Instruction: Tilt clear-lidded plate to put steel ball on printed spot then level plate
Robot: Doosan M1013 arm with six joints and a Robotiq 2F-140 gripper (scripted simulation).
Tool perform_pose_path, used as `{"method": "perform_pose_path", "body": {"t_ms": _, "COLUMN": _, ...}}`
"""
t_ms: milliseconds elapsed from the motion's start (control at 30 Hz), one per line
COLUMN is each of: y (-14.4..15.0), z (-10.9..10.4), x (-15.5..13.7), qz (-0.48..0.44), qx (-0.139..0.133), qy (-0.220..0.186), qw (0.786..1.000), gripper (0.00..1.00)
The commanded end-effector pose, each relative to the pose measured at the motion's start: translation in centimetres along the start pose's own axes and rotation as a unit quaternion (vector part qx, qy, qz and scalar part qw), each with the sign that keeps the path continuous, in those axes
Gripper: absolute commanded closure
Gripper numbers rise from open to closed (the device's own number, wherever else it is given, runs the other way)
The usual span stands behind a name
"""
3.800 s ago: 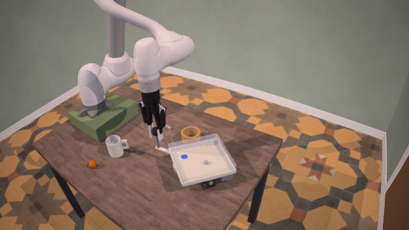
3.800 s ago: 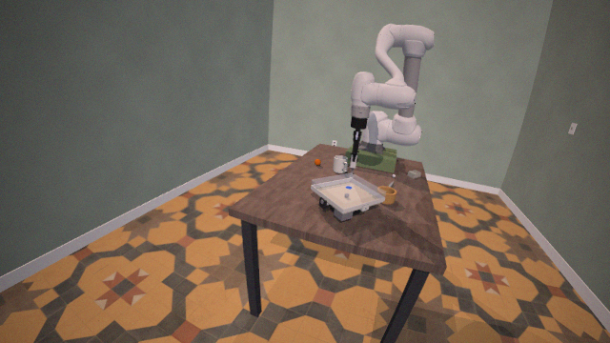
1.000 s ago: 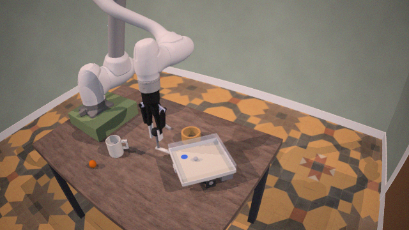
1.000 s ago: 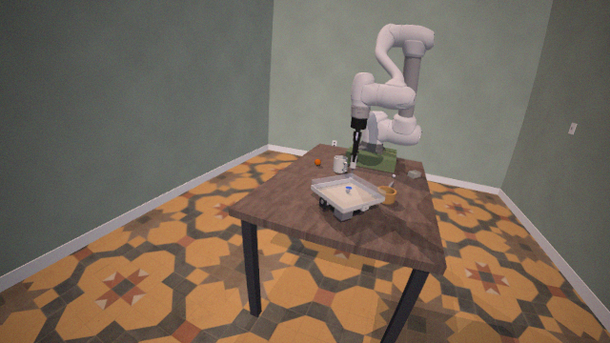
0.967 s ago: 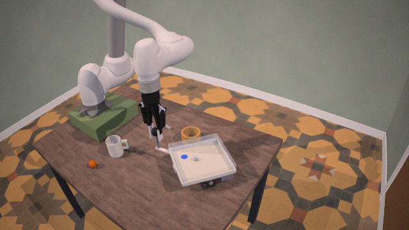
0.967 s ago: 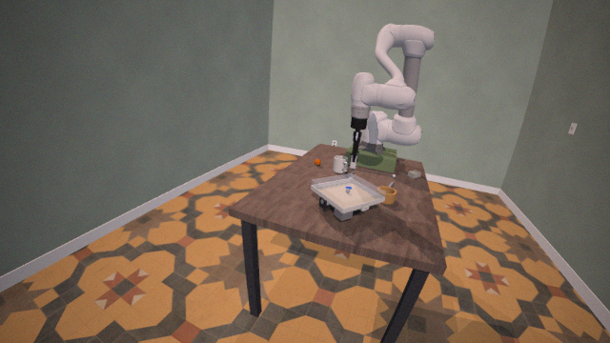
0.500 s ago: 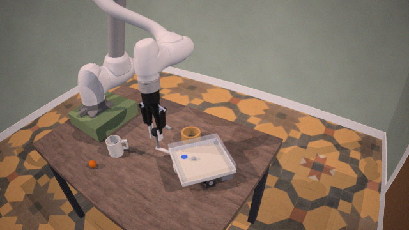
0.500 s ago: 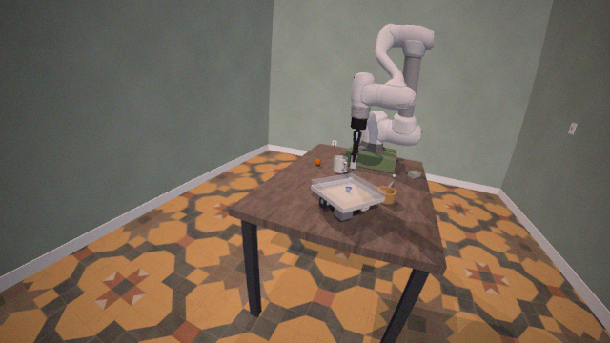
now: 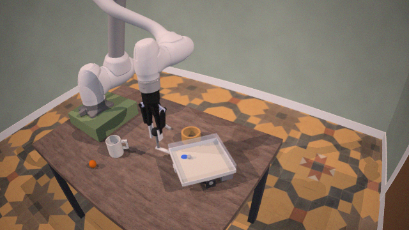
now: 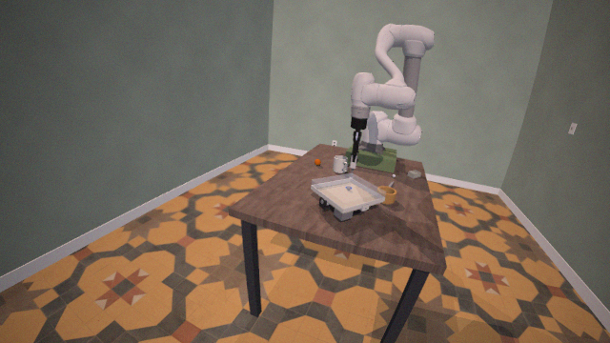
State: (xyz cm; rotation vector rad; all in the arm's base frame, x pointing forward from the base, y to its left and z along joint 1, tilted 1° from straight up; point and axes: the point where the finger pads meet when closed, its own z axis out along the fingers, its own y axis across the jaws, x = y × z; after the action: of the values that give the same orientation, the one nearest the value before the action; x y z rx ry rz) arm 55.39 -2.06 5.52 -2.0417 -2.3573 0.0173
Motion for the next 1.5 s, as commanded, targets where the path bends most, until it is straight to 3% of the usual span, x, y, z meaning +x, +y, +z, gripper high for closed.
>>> {"method": "perform_pose_path", "body": {"t_ms": 0, "y": 0.02, "z": -0.09, "x": 0.00, "qz": 0.000, "qx": 0.000, "qy": 0.000, "qw": 1.000, "gripper": 1.00}}
{"method": "perform_pose_path", "body": {"t_ms": 1467, "y": 0.20, "z": -0.52, "x": 0.00, "qz": 0.000, "qx": 0.000, "qy": 0.000, "qw": 1.000, "gripper": 1.00}}
